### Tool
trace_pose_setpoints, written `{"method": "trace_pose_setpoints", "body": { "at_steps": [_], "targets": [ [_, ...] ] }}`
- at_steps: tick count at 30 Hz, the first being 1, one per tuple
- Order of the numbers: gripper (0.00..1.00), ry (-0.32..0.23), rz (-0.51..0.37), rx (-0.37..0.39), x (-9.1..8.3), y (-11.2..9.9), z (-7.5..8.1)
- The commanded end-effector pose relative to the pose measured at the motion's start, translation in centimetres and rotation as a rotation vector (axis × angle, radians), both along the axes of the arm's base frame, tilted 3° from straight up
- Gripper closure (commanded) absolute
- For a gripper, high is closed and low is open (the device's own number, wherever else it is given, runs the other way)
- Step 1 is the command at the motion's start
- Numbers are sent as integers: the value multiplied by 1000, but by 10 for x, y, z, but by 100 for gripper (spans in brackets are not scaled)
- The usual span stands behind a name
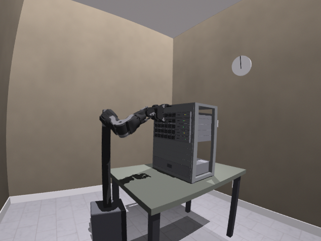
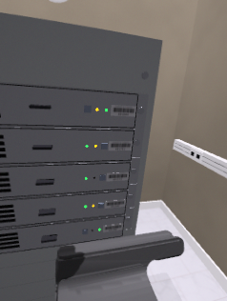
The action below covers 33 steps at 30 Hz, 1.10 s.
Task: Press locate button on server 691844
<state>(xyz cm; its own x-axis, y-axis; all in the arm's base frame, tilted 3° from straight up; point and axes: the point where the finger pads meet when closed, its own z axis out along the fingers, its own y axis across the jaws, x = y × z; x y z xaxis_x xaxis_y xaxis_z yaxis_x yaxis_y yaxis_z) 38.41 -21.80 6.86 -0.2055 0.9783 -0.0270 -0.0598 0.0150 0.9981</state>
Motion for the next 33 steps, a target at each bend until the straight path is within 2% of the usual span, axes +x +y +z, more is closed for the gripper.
{"method": "trace_pose_setpoints", "body": {
  "at_steps": [1, 14, 15, 33],
  "targets": [
    [40, 6, 3, -4, 0, 1, -1],
    [40, 5, 4, -3, 1, 1, -1],
    [100, 5, 4, -3, 1, 1, -1],
    [100, 5, 4, -3, 1, 1, -1]
  ]
}}
